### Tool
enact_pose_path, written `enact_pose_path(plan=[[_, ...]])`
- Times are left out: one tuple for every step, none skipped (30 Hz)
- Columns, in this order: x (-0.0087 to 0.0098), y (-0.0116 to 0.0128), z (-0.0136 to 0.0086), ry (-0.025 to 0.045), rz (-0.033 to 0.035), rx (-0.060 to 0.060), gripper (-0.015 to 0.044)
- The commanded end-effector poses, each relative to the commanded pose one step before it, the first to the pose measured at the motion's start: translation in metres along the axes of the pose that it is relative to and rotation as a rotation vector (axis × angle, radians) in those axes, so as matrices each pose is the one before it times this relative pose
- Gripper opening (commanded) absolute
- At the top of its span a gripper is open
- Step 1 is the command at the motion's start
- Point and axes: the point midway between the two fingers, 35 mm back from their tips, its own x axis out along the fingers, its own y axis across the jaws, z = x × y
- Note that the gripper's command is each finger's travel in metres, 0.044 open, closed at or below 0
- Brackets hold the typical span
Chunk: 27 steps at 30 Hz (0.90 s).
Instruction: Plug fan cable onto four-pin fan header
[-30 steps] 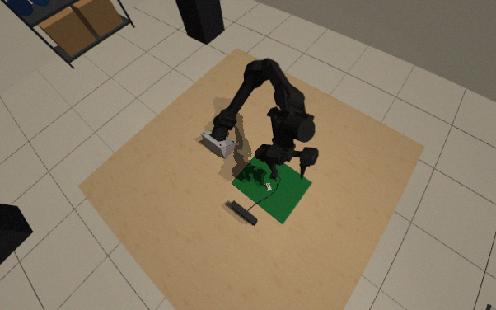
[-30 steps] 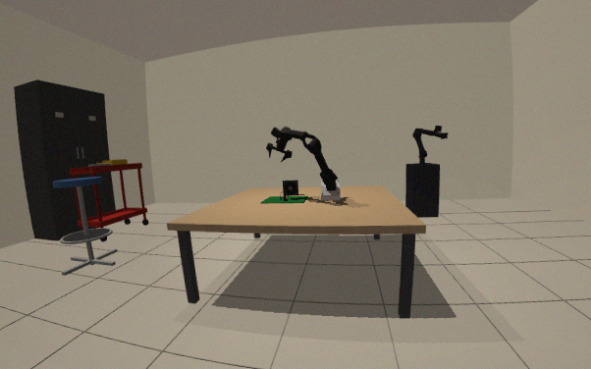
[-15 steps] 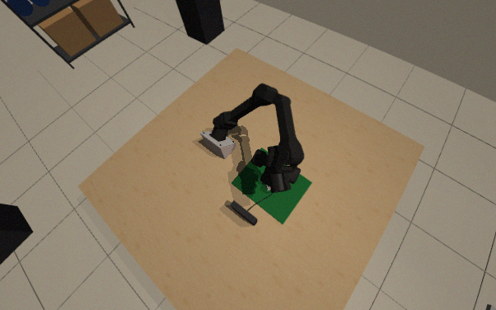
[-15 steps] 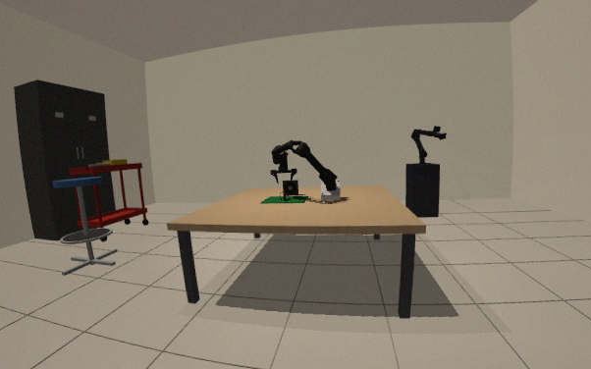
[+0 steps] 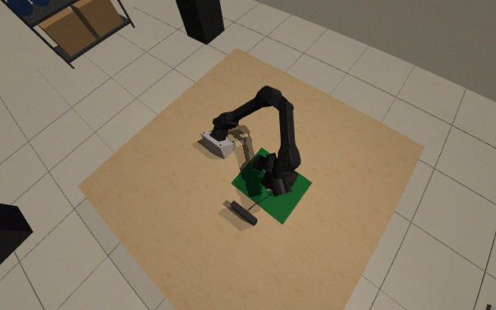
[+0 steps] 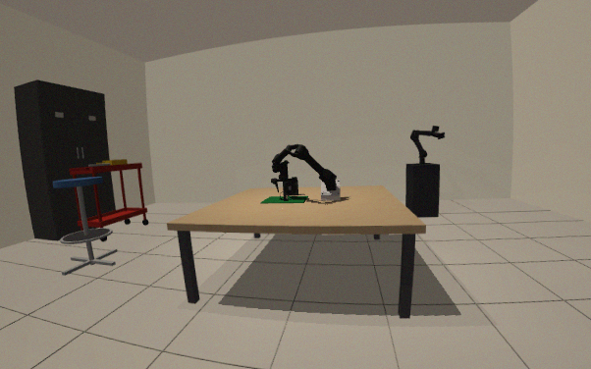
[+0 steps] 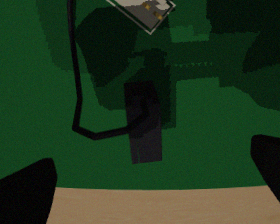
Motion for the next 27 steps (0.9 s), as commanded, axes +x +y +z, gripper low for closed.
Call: enact_pose_path(plan=[[0.00302,0.00113,0.00154,-0.00057,0.01194,0.0013,0.044],[0.00122,0.00006,0.00034,-0.00007,0.00003,0.0,0.044],[0.00144,0.00006,0.0004,-0.00007,0.00004,0.0,0.044],[0.00156,0.00006,0.00043,-0.00006,0.00004,0.0,0.044],[0.00159,0.00005,0.00043,-0.00005,0.00004,0.0,0.044],[0.00159,0.00005,0.00042,-0.00003,0.00004,0.0,0.044],[0.00159,0.00004,0.00041,-0.00002,0.00003,0.0,0.044],[0.00159,0.00003,0.00041,0.0,0.00003,0.0,0.044],[0.00158,0.00003,0.0004,0.00002,0.00003,0.0,0.044],[0.00158,0.00002,0.00039,0.00003,0.00003,0.0,0.044],[0.00158,0.00001,0.00039,0.00005,0.00003,0.0,0.044],[0.00158,0.0,0.00038,0.00007,0.00003,0.0,0.044],[0.00158,0.0,0.00037,0.00008,0.00002,0.0,0.044],[0.00158,-0.00001,0.00037,0.0001,0.00002,0.0,0.044],[0.00158,-0.00002,0.00036,0.00012,0.00002,0.0,0.044],[0.00158,-0.00002,0.00035,0.00013,0.00002,0.0,0.044],[0.00157,-0.00003,0.00034,0.00015,0.00001,0.0,0.044],[0.00157,-0.00004,0.00034,0.00017,0.00001,0.0,0.044],[0.00157,-0.00005,0.00033,0.00018,0.00001,0.0,0.044],[0.00157,-0.00005,0.00033,0.0002,0.0,0.0,0.044],[0.00157,-0.00006,0.00032,0.00022,0.0,0.0,0.044],[0.00157,-0.00007,0.00031,0.00023,0.0,0.0,0.044],[0.00157,-0.00008,0.00031,0.00025,-0.00001,0.0,0.044],[0.00125,-0.00007,0.00024,0.00021,-0.00001,0.0,0.044],[0.00076,-0.00004,0.00014,0.00013,-0.00001,0.0,0.044],[0.00025,-0.00001,0.00005,0.00005,0.0,0.0,0.044],[0.0,0.0,0.0,0.0,0.0,0.0,0.044]])
